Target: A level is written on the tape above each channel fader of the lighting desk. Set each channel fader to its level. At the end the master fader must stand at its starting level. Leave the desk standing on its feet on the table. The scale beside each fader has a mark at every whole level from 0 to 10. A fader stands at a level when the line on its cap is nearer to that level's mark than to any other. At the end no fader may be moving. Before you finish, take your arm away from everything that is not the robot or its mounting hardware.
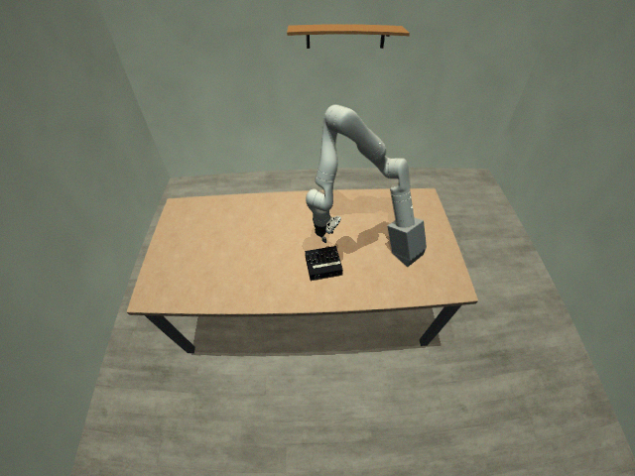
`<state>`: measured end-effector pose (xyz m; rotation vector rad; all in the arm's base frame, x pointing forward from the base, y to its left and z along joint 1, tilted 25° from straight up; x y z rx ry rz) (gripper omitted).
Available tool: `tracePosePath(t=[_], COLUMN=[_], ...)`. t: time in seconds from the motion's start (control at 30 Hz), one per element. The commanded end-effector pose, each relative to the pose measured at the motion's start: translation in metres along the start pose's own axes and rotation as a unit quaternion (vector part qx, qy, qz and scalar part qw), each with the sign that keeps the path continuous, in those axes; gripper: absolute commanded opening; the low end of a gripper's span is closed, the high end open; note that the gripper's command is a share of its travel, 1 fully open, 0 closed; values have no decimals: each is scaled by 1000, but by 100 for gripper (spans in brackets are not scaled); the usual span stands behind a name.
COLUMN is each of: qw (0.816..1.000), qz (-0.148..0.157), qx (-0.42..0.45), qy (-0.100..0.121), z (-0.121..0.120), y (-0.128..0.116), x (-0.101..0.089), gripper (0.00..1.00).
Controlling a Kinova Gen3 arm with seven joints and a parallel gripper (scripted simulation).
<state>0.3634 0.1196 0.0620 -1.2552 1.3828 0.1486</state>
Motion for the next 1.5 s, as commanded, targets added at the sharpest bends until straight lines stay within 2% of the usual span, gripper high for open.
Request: tracePosePath(t=[0.0,0.1,0.17,0.23,0.67,1.1,1.47], qw=[999,996,996,992,954,932,928], qz=[-11,-18,-18,-23,-45,-53,-54], qx=[35,92,92,128,296,357,367], qy=[-2,-2,-2,-3,-14,-21,-23], z=[2,4,4,5,9,11,11], y=[-1,-7,-7,-11,-32,-41,-43], x=[-2,-2,-2,-2,-5,-8,-8], gripper=[100,100,100,100,100,100,100])
Point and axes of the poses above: the point where the finger pads meet when closed, its own x axis out along the fingers, its own z axis across the jaws, y = z × x, the point moved 2 cm from there along -x, back along the fingers, and after that the axes turned 8 degrees about x, right-handed, at the moved point
